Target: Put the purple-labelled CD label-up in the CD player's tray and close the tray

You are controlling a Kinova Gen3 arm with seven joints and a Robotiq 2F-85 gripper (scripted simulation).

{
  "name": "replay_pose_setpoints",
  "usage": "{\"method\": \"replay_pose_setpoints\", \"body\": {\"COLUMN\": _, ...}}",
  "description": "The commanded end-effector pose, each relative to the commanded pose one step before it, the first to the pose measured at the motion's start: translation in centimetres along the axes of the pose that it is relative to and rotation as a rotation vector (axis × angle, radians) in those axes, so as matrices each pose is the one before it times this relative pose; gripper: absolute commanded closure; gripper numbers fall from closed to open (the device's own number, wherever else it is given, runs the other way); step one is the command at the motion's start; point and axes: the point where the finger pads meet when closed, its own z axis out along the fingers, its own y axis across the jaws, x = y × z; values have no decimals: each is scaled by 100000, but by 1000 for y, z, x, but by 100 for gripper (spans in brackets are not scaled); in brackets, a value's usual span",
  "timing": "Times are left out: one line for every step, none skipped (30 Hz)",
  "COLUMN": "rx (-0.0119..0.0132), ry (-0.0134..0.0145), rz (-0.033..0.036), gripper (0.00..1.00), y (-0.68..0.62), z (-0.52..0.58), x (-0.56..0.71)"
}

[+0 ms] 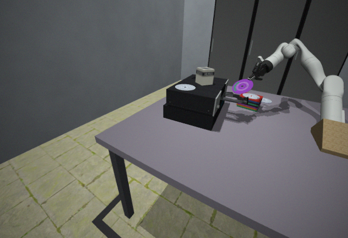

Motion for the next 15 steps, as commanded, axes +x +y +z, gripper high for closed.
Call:
{"method": "replay_pose_setpoints", "body": {"rx": 1238, "ry": 553, "rz": 1616, "gripper": 89, "y": 600, "z": -75, "x": 262}}
{"method": "replay_pose_setpoints", "body": {"rx": 355, "ry": 19, "rz": 1, "gripper": 89, "y": 47, "z": 2, "x": 6}}
{"method": "replay_pose_setpoints", "body": {"rx": 0, "ry": 0, "rz": 0, "gripper": 89, "y": 0, "z": 0, "x": 0}}
{"method": "replay_pose_setpoints", "body": {"rx": 0, "ry": 0, "rz": 0, "gripper": 89, "y": 0, "z": 0, "x": 0}}
{"method": "replay_pose_setpoints", "body": {"rx": 344, "ry": 10, "rz": 0, "gripper": 89, "y": 46, "z": 1, "x": 3}}
{"method": "replay_pose_setpoints", "body": {"rx": 332, "ry": 1, "rz": -2, "gripper": 89, "y": 45, "z": 0, "x": 0}}
{"method": "replay_pose_setpoints", "body": {"rx": 321, "ry": -6, "rz": -3, "gripper": 89, "y": 44, "z": -1, "x": -3}}
{"method": "replay_pose_setpoints", "body": {"rx": 309, "ry": -13, "rz": -4, "gripper": 89, "y": 43, "z": -2, "x": -6}}
{"method": "replay_pose_setpoints", "body": {"rx": 298, "ry": -19, "rz": -5, "gripper": 89, "y": 42, "z": -3, "x": -8}}
{"method": "replay_pose_setpoints", "body": {"rx": 286, "ry": -25, "rz": -6, "gripper": 89, "y": 41, "z": -4, "x": -10}}
{"method": "replay_pose_setpoints", "body": {"rx": 275, "ry": -30, "rz": -7, "gripper": 89, "y": 40, "z": -4, "x": -12}}
{"method": "replay_pose_setpoints", "body": {"rx": 264, "ry": -34, "rz": -7, "gripper": 89, "y": 39, "z": -5, "x": -14}}
{"method": "replay_pose_setpoints", "body": {"rx": 231, "ry": 12, "rz": -1, "gripper": 89, "y": 33, "z": 2, "x": 4}}
{"method": "replay_pose_setpoints", "body": {"rx": 219, "ry": 15, "rz": 0, "gripper": 89, "y": 31, "z": 2, "x": 5}}
{"method": "replay_pose_setpoints", "body": {"rx": 210, "ry": 12, "rz": 0, "gripper": 89, "y": 30, "z": 2, "x": 4}}
